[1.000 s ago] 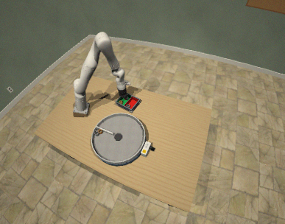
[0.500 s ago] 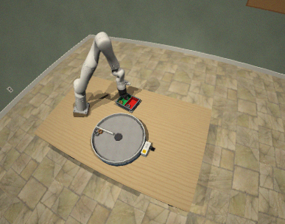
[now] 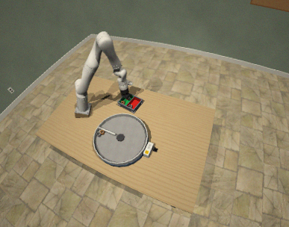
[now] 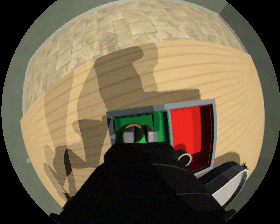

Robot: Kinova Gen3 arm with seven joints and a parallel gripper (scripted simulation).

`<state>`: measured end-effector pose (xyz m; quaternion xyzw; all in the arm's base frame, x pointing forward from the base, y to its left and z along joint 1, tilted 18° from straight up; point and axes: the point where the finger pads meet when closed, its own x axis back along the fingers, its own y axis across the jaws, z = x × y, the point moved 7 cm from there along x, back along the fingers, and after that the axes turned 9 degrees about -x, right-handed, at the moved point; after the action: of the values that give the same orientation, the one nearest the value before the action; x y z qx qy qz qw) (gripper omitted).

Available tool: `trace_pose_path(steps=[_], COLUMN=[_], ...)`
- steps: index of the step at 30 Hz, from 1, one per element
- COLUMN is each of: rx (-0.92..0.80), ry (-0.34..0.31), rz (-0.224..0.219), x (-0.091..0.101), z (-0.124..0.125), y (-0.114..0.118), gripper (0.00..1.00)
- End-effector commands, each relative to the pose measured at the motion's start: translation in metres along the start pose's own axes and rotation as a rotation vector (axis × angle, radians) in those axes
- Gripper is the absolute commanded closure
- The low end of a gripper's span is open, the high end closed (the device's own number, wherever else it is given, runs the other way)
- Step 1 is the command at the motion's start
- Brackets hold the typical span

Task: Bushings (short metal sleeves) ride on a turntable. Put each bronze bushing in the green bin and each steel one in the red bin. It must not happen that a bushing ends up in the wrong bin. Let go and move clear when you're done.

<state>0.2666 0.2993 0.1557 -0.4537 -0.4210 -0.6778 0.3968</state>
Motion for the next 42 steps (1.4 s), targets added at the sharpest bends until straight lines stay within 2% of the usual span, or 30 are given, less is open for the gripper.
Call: trace_pose_path(steps=[1, 34, 42], rx=[0.000, 0.000, 0.000], ry=[0.001, 0.001, 0.001], rz=[0.000, 0.000, 0.000], x=[0.0004, 0.0004, 0.0053], z=[0.0004, 0.0004, -0.0002], y=[0.0001, 0.0001, 0.0006], gripper=[0.58, 0.58, 0.58])
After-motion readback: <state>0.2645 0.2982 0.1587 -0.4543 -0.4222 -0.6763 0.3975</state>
